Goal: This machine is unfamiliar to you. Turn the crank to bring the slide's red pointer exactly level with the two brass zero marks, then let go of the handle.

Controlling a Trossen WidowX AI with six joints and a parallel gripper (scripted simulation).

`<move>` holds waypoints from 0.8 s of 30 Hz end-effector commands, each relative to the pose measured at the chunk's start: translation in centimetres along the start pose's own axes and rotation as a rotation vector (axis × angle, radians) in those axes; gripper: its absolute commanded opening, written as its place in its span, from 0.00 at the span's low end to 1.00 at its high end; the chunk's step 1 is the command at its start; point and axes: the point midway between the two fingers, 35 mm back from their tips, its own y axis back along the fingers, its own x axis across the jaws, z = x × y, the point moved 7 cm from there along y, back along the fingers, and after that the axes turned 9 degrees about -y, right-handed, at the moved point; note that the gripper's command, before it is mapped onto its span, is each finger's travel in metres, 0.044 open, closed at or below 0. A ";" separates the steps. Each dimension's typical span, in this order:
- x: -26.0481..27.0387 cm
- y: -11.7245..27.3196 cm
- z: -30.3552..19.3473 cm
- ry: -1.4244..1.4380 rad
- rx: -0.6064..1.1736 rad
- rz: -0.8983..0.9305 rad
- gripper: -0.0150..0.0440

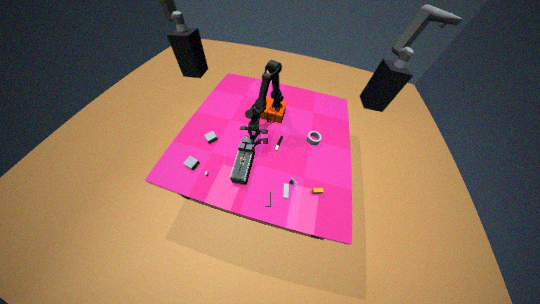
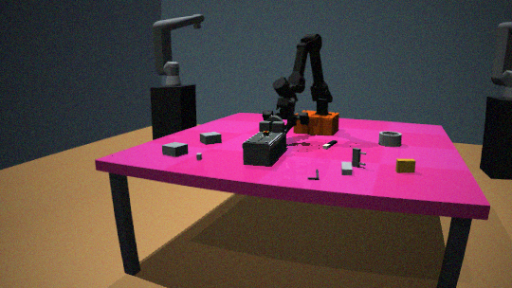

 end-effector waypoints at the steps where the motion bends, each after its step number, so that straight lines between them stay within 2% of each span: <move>1: -0.1 -0.1 -0.1 0.007 -0.001 -0.002 0.25; 24: -1.2 -0.8 -0.6 0.007 -0.001 -0.002 0.25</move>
